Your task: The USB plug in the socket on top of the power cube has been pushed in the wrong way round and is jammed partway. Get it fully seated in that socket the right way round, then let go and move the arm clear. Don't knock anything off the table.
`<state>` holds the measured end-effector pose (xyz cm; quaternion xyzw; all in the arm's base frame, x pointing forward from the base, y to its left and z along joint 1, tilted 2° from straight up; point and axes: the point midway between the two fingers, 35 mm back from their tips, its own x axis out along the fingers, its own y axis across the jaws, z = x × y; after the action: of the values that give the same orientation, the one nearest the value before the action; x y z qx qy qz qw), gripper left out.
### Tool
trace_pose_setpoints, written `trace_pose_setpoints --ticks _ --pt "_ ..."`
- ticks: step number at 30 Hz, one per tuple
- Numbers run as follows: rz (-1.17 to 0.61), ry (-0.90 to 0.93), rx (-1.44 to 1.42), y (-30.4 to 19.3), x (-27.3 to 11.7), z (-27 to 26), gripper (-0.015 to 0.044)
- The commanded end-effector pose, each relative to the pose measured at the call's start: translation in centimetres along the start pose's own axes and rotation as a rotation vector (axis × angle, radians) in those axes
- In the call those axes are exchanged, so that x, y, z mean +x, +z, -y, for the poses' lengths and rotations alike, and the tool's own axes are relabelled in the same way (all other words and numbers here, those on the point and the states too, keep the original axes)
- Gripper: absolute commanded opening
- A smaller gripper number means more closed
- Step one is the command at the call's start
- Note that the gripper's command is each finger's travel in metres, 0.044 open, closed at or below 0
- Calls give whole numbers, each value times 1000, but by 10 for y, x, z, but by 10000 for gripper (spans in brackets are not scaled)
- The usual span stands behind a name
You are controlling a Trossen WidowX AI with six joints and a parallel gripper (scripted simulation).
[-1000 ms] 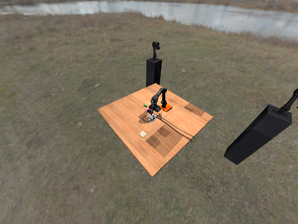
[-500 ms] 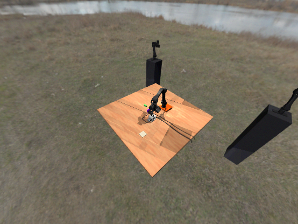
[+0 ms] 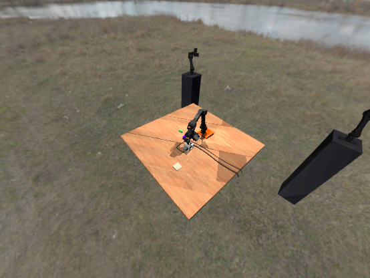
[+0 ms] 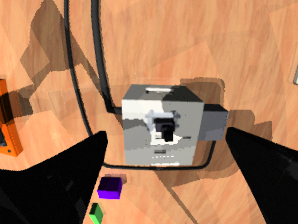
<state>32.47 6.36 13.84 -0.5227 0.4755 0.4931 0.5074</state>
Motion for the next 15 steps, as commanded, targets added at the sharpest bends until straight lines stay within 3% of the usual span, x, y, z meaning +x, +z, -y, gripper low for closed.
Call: trace_pose_setpoints --ticks 1,4,15 --pt "-4 2 -4 0 4 0 440" --pt "-4 2 -4 0 4 0 440" --pt "0 1 0 0 2 0 151"
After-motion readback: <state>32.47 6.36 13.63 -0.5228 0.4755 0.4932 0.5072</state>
